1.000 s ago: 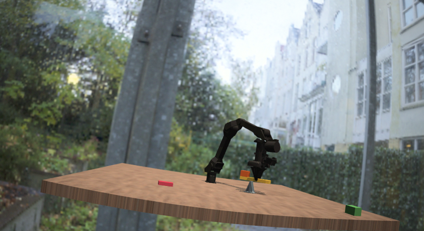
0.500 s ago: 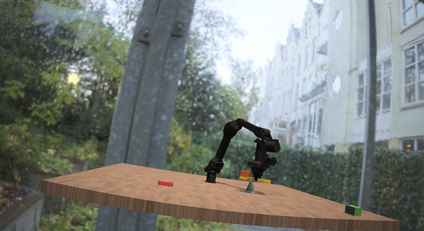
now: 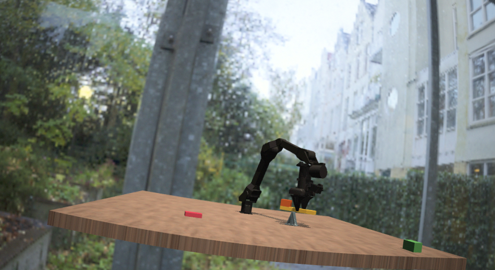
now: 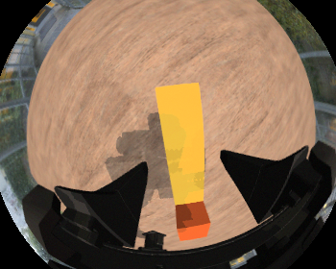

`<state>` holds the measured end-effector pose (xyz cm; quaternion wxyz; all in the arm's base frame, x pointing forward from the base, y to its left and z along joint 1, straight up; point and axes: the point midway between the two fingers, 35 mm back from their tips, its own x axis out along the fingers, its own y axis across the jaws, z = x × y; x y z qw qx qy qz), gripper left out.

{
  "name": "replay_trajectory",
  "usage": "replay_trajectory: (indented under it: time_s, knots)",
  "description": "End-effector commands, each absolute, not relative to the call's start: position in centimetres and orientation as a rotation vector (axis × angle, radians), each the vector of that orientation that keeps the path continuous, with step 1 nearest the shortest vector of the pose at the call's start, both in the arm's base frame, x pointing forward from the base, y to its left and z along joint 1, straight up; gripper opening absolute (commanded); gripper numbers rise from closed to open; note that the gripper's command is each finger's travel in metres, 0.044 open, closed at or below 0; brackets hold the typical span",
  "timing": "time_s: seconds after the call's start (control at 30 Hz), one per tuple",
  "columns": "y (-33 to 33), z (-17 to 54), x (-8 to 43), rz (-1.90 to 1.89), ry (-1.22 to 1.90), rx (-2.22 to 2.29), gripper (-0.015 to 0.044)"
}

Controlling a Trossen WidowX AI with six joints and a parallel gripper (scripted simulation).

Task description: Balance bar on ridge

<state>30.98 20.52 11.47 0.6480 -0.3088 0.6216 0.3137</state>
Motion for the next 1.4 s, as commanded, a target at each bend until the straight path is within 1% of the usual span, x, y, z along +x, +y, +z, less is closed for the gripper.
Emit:
replay_trajectory:
  time_s: [0.0, 0.07, 0.33, 1.37]
  knots:
    - [20.5, 11.5, 31.0, 0.713, 1.413, -0.703, 0.0440]
    - [20.6, 12.3, 31.1, 0.713, 1.410, -0.702, 0.0440]
    - [20.3, 21.2, 30.6, 0.713, 1.370, -0.693, 0.0440]
    - [20.3, 21.4, 30.6, 0.713, 1.369, -0.693, 0.0440]
